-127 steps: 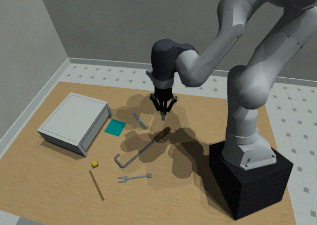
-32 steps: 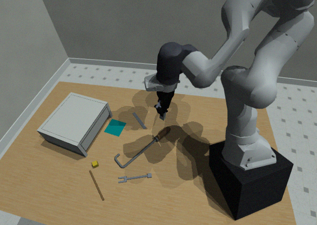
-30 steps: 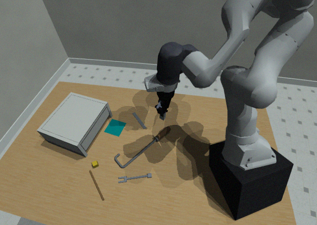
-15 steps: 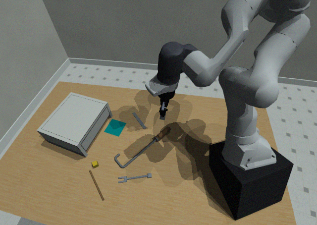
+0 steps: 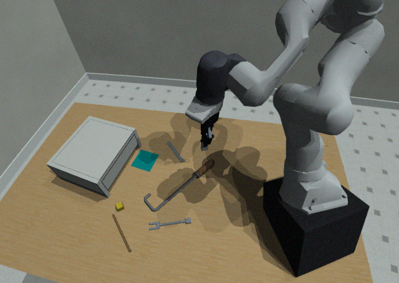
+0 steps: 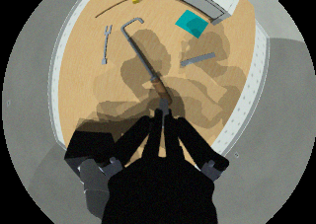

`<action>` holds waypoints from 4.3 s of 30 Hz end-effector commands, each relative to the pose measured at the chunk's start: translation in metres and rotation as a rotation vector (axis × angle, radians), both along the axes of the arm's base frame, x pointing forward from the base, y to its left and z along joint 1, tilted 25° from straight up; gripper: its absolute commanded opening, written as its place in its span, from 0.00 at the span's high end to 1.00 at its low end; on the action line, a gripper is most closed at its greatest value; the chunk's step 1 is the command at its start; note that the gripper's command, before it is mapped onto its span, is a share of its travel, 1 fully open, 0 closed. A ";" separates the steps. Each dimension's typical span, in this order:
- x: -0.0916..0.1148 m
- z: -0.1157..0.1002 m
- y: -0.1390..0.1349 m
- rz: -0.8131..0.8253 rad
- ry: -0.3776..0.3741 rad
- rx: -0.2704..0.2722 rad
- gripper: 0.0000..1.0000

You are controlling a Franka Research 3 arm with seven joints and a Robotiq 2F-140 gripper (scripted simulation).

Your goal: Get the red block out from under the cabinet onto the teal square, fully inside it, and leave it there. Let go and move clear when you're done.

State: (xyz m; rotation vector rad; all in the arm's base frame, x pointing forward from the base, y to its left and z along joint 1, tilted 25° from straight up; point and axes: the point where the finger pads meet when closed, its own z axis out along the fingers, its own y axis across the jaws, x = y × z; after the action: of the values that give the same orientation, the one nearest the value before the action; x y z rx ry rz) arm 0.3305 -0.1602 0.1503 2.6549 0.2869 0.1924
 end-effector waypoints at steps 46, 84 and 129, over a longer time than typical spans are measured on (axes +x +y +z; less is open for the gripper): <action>-0.003 0.001 -0.004 0.497 0.290 -0.051 1.00; -0.003 0.001 -0.004 0.497 0.290 -0.051 0.66; 0.005 -0.058 -0.030 0.497 0.290 -0.051 0.66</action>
State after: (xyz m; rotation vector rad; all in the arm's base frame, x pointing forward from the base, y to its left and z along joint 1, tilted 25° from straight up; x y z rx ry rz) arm 0.3254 -0.1893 0.0988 2.5098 1.0472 -0.0857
